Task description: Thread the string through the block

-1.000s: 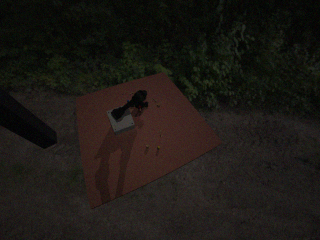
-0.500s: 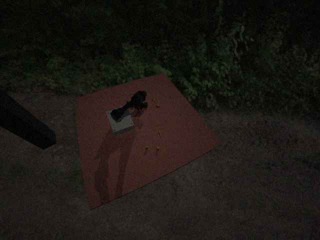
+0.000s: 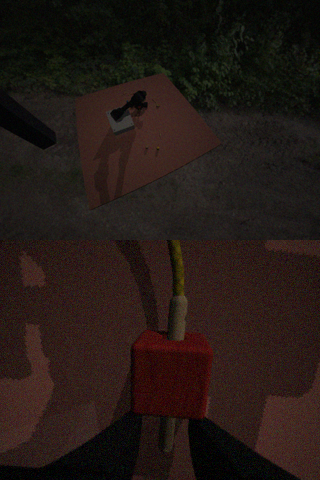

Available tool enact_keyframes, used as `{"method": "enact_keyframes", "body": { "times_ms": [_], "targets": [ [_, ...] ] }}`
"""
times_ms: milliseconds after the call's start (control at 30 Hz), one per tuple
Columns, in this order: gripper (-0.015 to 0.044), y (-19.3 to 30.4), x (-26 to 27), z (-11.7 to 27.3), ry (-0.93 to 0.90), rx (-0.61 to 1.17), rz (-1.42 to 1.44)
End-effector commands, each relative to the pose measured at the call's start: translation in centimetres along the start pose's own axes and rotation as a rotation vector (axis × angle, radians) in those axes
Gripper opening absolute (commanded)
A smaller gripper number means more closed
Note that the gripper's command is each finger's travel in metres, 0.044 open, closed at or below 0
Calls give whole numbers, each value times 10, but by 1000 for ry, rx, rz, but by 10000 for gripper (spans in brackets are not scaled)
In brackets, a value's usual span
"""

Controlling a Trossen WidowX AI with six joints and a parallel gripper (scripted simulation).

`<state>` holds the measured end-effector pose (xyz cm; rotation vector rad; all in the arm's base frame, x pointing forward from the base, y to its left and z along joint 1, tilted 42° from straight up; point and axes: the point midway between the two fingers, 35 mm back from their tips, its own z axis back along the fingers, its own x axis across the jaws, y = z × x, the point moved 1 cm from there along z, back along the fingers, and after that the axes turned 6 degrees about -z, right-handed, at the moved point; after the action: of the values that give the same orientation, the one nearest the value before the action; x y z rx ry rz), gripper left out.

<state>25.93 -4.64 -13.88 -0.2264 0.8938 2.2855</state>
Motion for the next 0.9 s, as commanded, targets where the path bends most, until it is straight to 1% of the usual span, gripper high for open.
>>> {"method": "enact_keyframes", "body": {
  "times_ms": [0, 467, 867],
  "targets": [
    [97, 1, 0, -2, -4, 5, -2],
    [4, 1, 0, -2, -4, 5, -2],
    [0, 1, 0, -2, -4, 5, -2]
  ]
}}
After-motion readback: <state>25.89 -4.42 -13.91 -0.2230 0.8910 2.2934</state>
